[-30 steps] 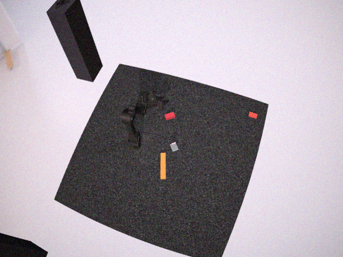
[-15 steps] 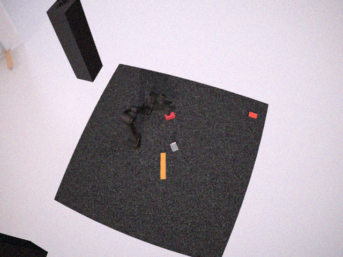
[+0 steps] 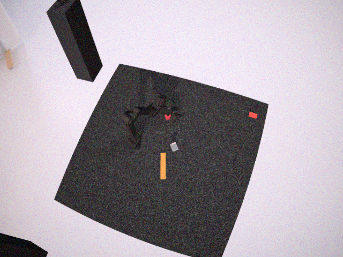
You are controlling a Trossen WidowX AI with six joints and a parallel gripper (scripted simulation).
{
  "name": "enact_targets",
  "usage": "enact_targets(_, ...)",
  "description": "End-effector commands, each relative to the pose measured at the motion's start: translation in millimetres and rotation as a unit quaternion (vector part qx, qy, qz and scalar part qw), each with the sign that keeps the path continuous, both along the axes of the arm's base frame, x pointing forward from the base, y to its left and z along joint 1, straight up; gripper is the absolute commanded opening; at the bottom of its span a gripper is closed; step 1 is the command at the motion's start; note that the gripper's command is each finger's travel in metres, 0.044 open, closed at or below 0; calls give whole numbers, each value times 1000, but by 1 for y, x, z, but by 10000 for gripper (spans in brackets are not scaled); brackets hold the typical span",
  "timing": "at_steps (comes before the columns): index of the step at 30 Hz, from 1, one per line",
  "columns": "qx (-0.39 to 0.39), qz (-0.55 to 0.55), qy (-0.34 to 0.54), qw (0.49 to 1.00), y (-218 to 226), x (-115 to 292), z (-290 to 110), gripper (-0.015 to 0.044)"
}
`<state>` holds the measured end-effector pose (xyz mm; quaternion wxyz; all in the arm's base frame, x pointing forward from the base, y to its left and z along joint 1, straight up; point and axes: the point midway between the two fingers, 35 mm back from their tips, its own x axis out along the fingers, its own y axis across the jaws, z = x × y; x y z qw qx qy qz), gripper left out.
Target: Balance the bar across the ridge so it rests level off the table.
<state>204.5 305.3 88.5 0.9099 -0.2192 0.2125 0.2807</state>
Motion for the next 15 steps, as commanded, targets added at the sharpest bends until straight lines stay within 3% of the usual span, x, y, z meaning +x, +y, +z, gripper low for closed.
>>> enact_targets(1,7,-34,25,999,-11,18,1,315)
enact_targets(15,16,-124,83,989,-56,58,-4,315)
